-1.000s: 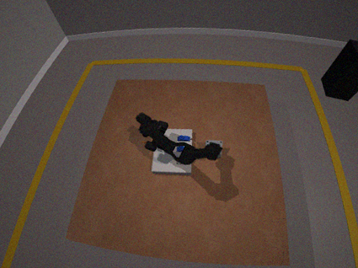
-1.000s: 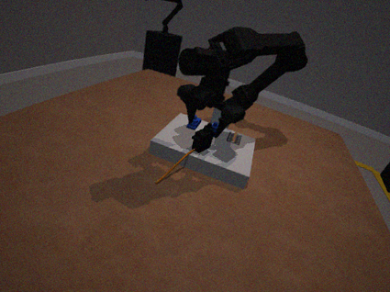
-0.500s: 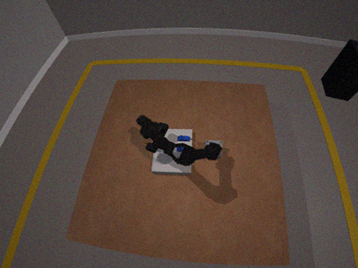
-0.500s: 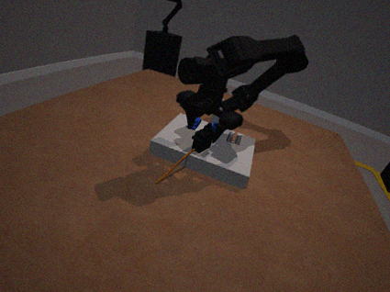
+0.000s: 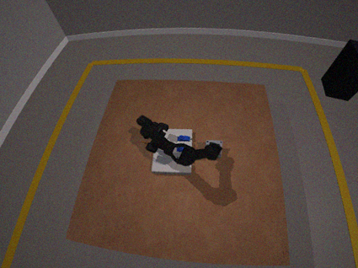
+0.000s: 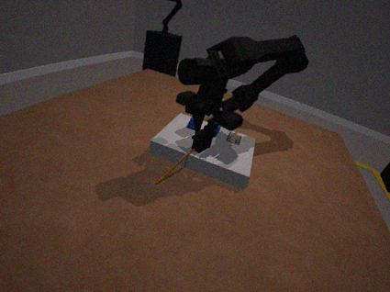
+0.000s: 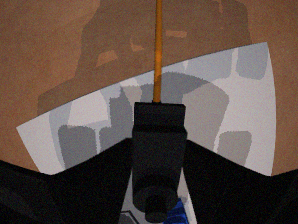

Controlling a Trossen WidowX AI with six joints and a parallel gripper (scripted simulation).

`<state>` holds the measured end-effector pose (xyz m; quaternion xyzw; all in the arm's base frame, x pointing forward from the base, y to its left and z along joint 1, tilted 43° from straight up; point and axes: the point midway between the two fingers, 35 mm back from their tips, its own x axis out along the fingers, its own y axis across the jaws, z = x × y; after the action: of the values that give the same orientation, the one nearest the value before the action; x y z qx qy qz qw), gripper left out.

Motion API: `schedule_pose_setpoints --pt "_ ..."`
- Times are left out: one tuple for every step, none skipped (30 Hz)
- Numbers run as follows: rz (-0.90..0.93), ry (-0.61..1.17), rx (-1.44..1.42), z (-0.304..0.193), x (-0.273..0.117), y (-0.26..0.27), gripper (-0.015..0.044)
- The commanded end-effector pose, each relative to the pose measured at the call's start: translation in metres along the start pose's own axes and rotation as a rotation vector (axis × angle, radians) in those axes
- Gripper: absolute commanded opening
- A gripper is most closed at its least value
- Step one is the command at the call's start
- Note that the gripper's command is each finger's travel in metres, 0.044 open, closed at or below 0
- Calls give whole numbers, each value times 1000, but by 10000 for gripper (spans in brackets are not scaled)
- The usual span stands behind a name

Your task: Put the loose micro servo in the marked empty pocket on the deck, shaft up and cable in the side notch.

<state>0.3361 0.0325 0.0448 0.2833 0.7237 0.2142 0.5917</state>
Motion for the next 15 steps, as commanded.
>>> schedule_pose_setpoints --pt "1 -1 4 0 -1 0 59" --pt "1 -1 4 0 -2 0 32" --pt "1 -1 4 0 -4 0 6" --pt "1 -1 4 1 -7 0 0" --pt "1 -1 4 0 -11 0 0" --pt "1 -1 4 0 -16 0 0" --pt "0 -1 4 -1 -21 0 0" --pt "0 -1 4 -1 -26 1 0" --pt "0 -1 4 -2 -29 1 0" --pt "0 -1 4 -2 -30 1 0" --pt "0 -1 4 -2 -30 1 0" --pt "0 -1 4 -1 -30 1 0" --pt "0 -1 4 -1 -30 1 0" --pt "0 -1 4 0 -30 1 0" --pt "0 -1 4 0 -30 1 0"
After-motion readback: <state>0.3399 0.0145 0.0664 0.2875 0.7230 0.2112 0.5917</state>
